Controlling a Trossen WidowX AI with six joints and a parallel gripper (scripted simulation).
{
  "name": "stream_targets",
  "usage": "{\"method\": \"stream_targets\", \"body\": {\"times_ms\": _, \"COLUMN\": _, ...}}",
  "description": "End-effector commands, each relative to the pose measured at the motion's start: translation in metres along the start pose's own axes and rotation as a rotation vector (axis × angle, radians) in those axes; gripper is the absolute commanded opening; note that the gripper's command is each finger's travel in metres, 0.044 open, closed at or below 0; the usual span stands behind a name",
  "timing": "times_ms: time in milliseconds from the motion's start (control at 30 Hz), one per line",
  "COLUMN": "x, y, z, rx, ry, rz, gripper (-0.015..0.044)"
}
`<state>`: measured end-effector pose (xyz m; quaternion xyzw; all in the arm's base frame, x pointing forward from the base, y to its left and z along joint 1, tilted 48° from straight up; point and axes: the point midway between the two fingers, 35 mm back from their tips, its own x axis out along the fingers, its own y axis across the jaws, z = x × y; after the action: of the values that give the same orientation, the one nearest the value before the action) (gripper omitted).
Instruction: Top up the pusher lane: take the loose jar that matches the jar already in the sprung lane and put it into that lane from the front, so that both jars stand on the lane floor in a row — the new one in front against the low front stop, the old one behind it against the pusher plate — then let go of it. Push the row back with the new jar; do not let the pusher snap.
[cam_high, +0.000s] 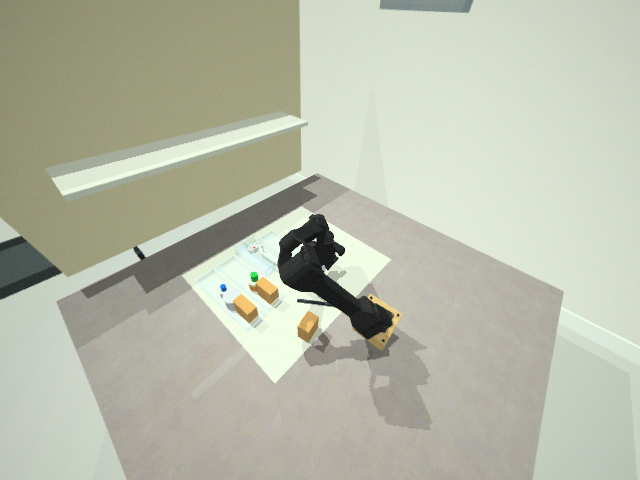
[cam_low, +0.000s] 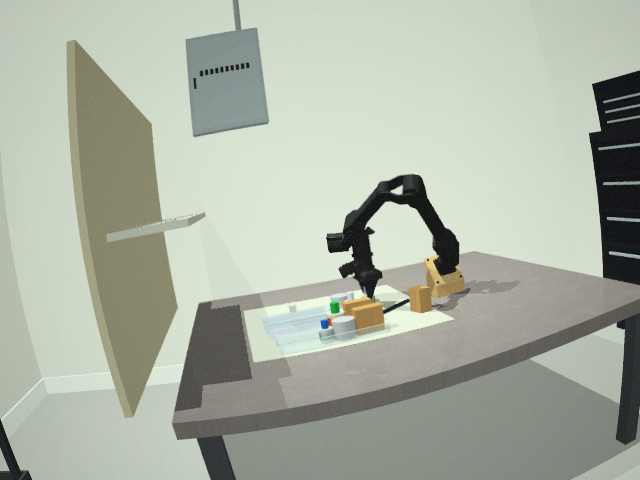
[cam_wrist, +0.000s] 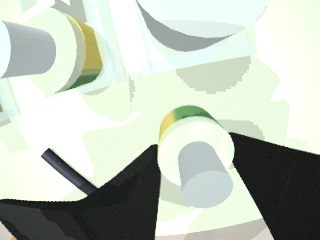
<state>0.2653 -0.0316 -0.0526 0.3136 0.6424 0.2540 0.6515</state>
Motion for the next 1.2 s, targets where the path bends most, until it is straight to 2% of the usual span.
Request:
{"method": "stream_targets", "body": {"times_ms": 0, "x": 0.001, "y": 0.001, "z": 0.0, "rx": 0.004, "ry": 0.002, "rz": 0.003, "gripper": 0.017}}
{"method": "stream_targets", "body": {"times_ms": 33, "x": 0.001, "y": 0.001, "z": 0.0, "rx": 0.004, "ry": 0.002, "rz": 0.003, "gripper": 0.0164}}
{"method": "stream_targets", "body": {"times_ms": 233, "x": -0.017, "y": -0.001, "z": 0.004, "rx": 0.004, "ry": 0.001, "rz": -0.001, "gripper": 0.0006}}
{"method": "stream_targets", "body": {"times_ms": 267, "x": -0.022, "y": -0.001, "z": 0.005, "rx": 0.005, "ry": 0.001, "rz": -0.001, "gripper": 0.0}}
{"method": "stream_targets", "body": {"times_ms": 767, "x": -0.104, "y": 0.002, "z": 0.008, "rx": 0.005, "ry": 0.002, "rz": -0.001, "gripper": 0.0}}
{"method": "stream_targets", "body": {"times_ms": 900, "x": -0.103, "y": 0.005, "z": 0.009, "rx": 0.002, "ry": 0.002, "rz": -0.002, "gripper": 0.0}}
{"method": "stream_targets", "body": {"times_ms": 1167, "x": -0.074, "y": 0.039, "z": 0.019, "rx": -0.03, "ry": 0.0, "rz": -0.004, "gripper": 0.0}}
